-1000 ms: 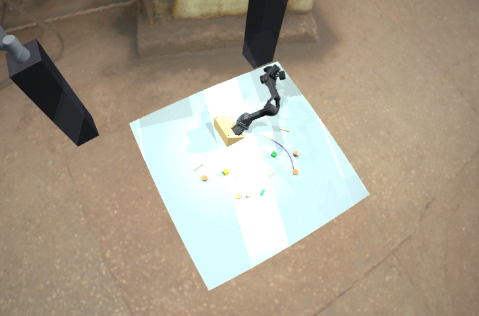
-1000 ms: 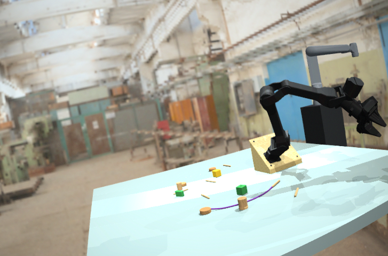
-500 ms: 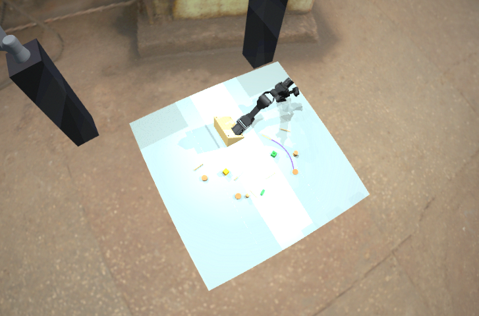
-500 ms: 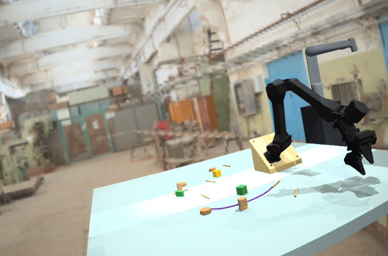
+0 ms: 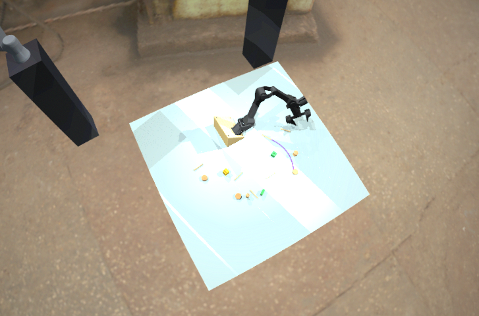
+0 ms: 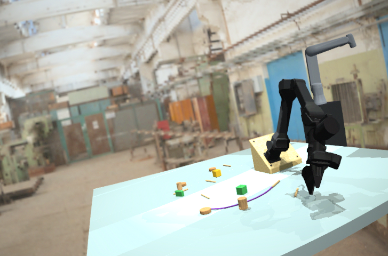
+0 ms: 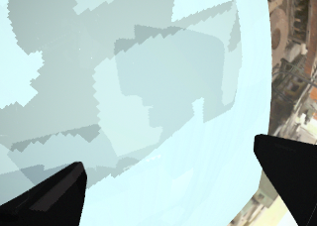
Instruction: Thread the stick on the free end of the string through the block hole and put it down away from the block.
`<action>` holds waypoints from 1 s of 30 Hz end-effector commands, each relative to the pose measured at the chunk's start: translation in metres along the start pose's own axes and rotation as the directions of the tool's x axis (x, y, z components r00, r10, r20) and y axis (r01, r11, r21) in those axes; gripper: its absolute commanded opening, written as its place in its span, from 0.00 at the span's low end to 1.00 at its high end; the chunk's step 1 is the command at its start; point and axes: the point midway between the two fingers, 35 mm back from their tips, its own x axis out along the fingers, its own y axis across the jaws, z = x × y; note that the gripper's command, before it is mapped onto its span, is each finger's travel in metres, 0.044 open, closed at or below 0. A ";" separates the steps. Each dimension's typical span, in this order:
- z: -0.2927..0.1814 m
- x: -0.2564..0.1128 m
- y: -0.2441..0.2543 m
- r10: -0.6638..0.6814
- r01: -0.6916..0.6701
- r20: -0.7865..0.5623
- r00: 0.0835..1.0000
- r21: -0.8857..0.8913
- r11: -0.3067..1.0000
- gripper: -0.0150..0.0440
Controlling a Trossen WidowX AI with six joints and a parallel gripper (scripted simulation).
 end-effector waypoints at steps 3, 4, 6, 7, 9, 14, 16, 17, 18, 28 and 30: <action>-0.087 0.027 0.048 0.258 -0.262 -0.106 0.960 -0.023 0.965 1.00; -0.100 0.029 0.056 0.298 -0.302 -0.110 0.948 -0.020 0.953 1.00; -0.125 0.028 0.073 0.373 -0.375 -0.109 0.921 -0.004 0.927 1.00; -0.137 0.027 0.081 0.408 -0.409 -0.103 0.907 0.008 0.912 1.00; -0.161 0.023 0.097 0.471 -0.469 -0.084 0.878 0.040 0.882 1.00; -0.211 0.000 0.140 0.591 -0.585 0.007 0.807 0.157 0.796 1.00; -0.227 -0.013 0.155 0.616 -0.612 0.060 0.786 0.216 0.760 1.00; -0.234 -0.020 0.162 0.621 -0.621 0.088 0.779 0.247 0.744 1.00; -0.240 -0.027 0.169 0.621 -0.626 0.117 0.775 0.279 0.728 1.00; -0.264 -0.062 0.191 0.529 -0.592 0.267 0.805 0.422 0.687 1.00; -0.264 -0.062 0.191 0.529 -0.592 0.267 0.805 0.422 0.687 1.00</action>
